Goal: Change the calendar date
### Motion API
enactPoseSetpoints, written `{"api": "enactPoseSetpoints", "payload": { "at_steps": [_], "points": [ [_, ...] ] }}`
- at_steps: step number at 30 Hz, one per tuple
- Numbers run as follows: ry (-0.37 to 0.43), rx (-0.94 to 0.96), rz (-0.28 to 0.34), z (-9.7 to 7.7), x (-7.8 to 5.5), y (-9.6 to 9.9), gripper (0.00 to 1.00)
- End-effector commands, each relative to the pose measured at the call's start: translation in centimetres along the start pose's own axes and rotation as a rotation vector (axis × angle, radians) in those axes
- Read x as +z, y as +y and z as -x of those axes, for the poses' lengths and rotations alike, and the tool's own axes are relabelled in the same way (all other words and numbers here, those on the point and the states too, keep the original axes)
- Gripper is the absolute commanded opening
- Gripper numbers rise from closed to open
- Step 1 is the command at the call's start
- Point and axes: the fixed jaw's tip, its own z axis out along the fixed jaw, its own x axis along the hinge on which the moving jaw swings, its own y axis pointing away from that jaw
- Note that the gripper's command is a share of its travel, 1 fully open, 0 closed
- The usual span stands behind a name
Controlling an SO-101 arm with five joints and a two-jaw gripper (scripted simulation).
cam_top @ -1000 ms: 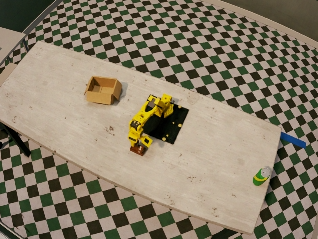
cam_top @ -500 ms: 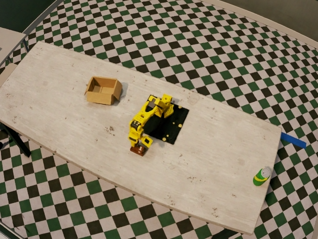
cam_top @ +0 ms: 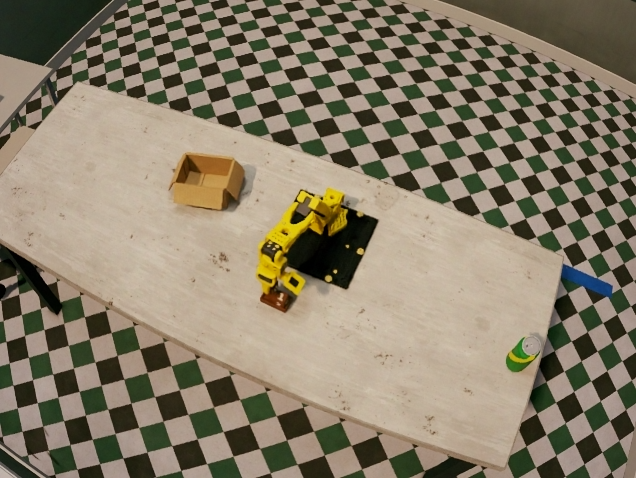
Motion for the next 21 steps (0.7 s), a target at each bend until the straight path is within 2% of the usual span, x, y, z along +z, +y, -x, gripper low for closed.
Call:
{"api": "enactPoseSetpoints", "payload": {
  "at_steps": [1,21],
  "points": [
    [-0.001,0.004,-0.007,-0.20,-0.37,0.13,0.00],
    [-0.001,0.007,-0.003,-0.26,0.04,0.14,0.00]
  ]
}}
